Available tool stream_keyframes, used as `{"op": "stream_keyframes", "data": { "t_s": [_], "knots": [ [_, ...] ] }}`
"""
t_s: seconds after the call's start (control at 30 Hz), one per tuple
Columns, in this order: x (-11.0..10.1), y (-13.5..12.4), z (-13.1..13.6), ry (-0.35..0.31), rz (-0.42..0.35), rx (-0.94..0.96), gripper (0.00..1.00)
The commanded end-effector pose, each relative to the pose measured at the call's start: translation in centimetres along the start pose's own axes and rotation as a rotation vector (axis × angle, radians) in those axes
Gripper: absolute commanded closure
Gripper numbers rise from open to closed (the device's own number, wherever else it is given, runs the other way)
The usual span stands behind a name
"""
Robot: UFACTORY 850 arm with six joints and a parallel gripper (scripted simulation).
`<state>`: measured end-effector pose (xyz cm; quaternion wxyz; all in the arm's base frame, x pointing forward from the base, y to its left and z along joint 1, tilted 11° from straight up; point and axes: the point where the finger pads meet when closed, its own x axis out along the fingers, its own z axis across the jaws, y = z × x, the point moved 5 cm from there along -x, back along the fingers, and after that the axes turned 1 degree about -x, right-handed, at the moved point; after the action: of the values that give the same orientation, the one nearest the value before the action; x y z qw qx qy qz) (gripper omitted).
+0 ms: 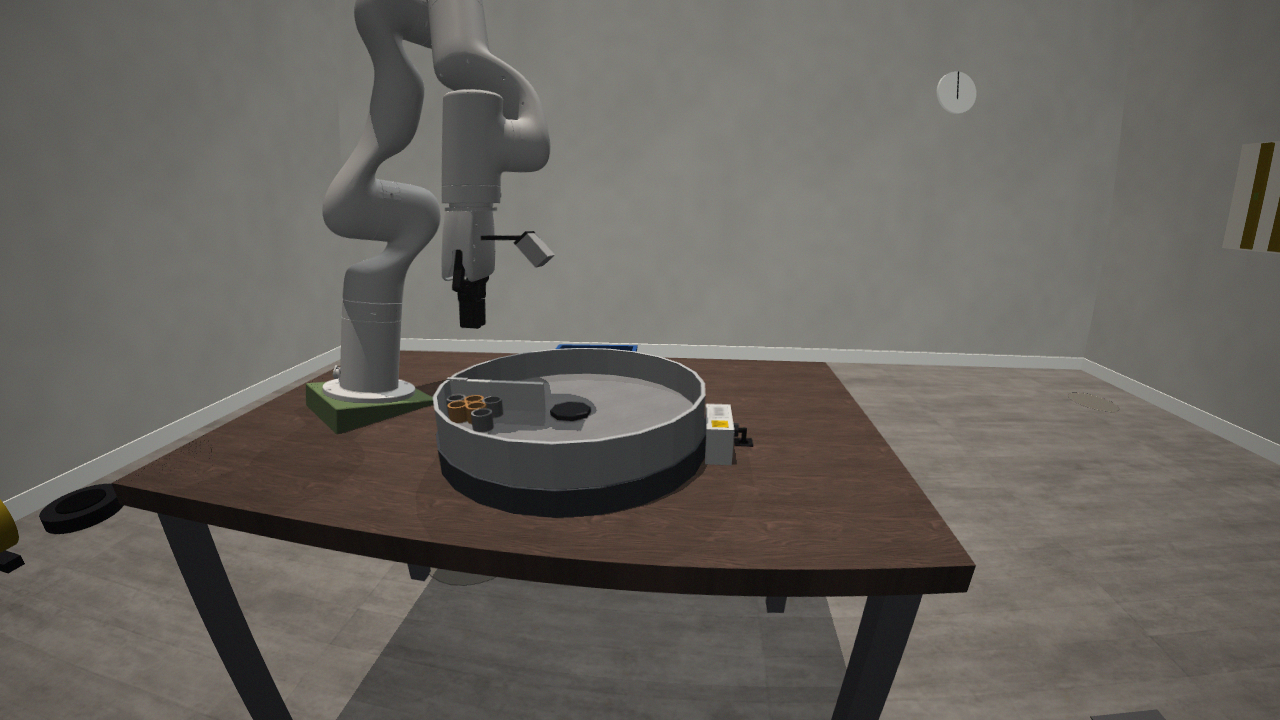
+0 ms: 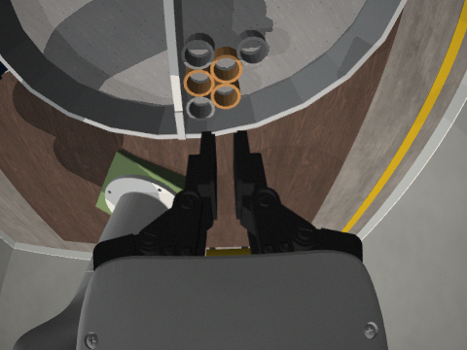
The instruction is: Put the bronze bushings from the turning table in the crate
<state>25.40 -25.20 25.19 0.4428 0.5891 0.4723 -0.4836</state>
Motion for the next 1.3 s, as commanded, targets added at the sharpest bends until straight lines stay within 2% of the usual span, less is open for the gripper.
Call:
{"op": "stream_keyframes", "data": {
  "t_s": [0.0,0.2,0.27,0.37,0.77,0.97,1.27],
  "knots": [
    [0.9,0.1,0.3,-0.022,-0.083,-0.046,0.89],
    [2.6,0.1,0.4,-0.05,-0.24,-0.129,0.89],
    [2.6,0.1,0.4,-0.05,-0.24,-0.129,0.89],
    [3.8,0.2,0.4,-0.068,-0.342,-0.184,0.89],
    [7.4,0.1,0.4,-0.115,-0.613,-0.332,0.89],
    [7.8,0.1,0.4,-0.121,-0.64,-0.348,0.89],
    [7.8,0.1,0.4,-0.121,-0.641,-0.348,0.89]
  ]
}}
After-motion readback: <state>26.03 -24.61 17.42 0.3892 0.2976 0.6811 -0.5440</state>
